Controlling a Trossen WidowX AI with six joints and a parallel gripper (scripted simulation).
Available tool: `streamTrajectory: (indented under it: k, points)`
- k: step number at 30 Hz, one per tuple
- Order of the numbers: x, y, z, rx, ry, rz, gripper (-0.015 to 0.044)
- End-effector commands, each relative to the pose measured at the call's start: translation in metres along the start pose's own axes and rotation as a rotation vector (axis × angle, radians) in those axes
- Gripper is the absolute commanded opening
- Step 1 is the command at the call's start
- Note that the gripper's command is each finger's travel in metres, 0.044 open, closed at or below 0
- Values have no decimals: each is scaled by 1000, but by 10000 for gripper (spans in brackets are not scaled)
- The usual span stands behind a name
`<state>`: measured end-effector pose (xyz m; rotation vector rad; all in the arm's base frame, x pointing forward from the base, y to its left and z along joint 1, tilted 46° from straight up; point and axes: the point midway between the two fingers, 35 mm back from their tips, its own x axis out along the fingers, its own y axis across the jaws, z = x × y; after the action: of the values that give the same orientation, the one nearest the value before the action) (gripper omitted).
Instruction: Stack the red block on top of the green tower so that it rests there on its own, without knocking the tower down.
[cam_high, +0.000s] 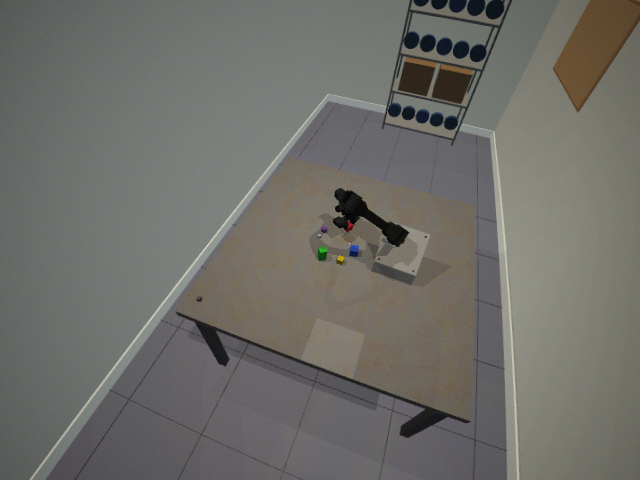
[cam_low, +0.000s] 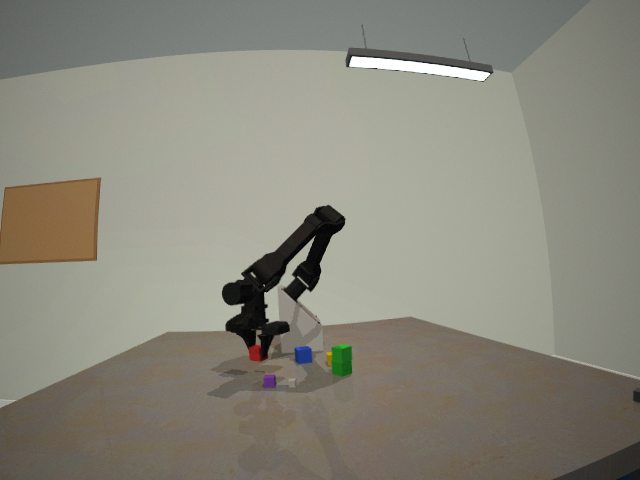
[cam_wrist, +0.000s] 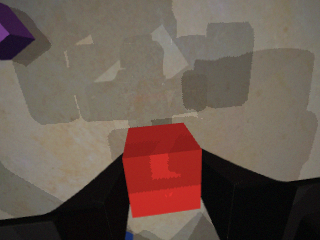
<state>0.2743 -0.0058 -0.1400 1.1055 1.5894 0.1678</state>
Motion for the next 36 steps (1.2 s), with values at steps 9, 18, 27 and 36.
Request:
streamTrajectory:
  k: [9,18,27,36]
  points:
    - [-55,2,4,-13,-13,-3,0]
    - [-84,2,3,-13,-13,-4,0]
    - [-85,31,2,-53,-10,-20,0]
    - [-85,96,-4,-72,-16,-35,0]
